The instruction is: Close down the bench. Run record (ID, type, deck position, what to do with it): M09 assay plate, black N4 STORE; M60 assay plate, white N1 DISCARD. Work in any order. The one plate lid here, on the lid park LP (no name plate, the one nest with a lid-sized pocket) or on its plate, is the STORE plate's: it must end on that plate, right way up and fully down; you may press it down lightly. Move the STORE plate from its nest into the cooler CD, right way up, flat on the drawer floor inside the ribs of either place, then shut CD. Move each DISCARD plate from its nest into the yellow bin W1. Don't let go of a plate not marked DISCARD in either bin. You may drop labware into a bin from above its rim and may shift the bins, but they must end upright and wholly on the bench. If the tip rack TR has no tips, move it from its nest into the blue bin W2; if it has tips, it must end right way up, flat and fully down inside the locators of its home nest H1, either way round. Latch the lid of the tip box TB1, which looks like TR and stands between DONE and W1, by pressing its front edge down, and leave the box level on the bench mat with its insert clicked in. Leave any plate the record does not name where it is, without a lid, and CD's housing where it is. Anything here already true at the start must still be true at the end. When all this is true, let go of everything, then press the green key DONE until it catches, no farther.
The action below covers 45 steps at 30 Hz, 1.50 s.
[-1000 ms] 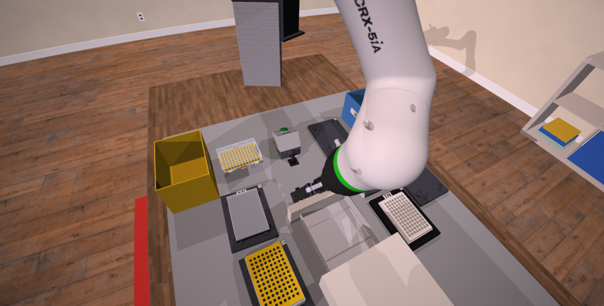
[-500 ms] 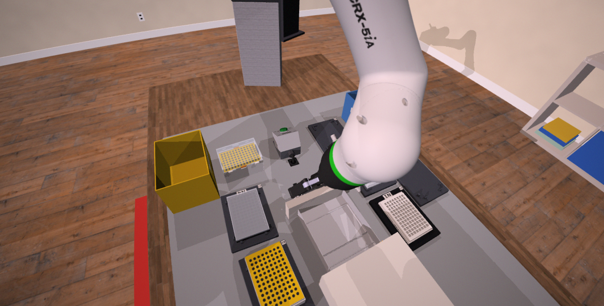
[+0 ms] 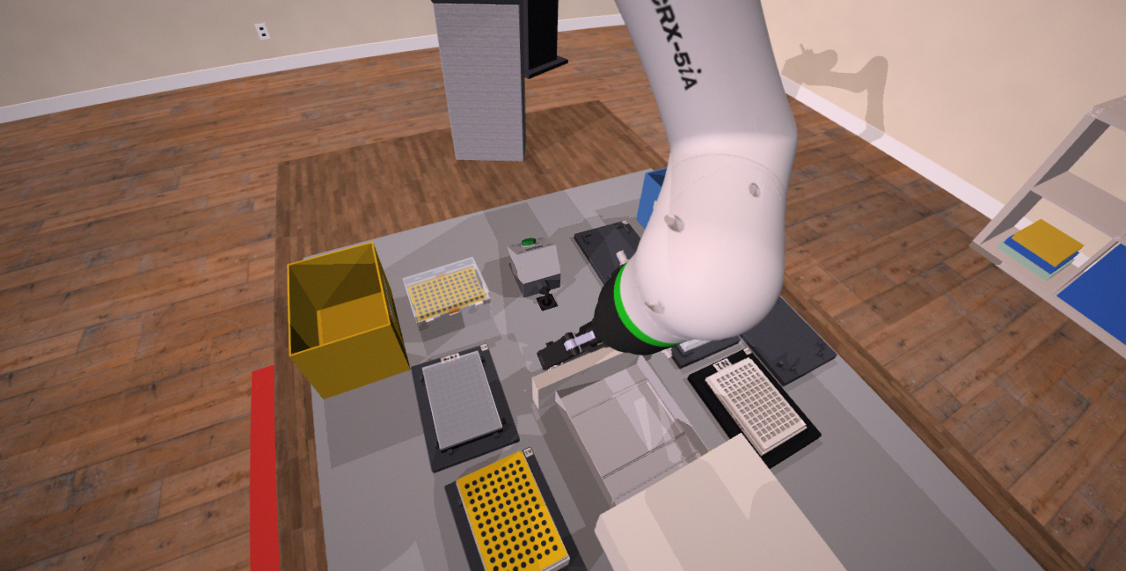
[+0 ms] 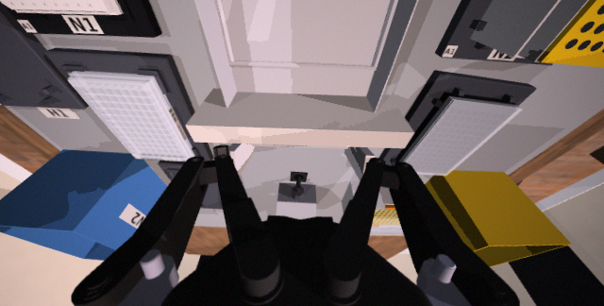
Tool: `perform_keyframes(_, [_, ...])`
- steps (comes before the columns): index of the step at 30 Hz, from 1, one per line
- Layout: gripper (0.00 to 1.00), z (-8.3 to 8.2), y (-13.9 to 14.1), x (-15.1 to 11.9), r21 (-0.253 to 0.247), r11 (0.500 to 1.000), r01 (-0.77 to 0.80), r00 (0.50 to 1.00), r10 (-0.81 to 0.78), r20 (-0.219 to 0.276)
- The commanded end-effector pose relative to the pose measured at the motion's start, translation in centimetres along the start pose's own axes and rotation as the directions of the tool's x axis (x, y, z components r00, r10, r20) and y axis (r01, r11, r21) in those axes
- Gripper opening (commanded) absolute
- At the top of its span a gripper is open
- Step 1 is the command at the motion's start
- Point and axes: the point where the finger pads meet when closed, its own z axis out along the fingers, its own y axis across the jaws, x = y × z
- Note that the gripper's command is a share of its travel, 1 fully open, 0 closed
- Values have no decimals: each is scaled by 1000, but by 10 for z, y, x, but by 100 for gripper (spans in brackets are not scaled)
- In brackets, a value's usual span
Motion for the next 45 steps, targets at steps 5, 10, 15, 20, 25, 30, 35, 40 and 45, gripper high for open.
perform_keyframes(5, [0, 0, 0, 0, 0, 1000, 0, 1000, 0, 0])
perform_keyframes(10, [0, 0, 0, 0, 0, 1000, 0, 1000, 0, 0])
perform_keyframes(15, [0, 0, 0, 0, 0, 1000, 0, 1000, 0, 0])
perform_keyframes(20, [87, 0, 0, 0, 0, 1000, 0, 1000, 0, 0])
perform_keyframes(25, [87, 0, 0, 0, 0, 1000, 0, 1000, 0, 0])
perform_keyframes(30, [87, 0, 0, 0, 0, 1000, 0, 1000, 0, 0])
perform_keyframes(35, [87, -1, 0, -1, 0, 1000, 0, 1000, 0, 0])
perform_keyframes(40, [87, -5, 0, -2, 0, 1000, 0, 1000, 0, 0])
perform_keyframes(45, [87, -11, 0, -5, 0, 1000, 0, 1000, 0, 0])
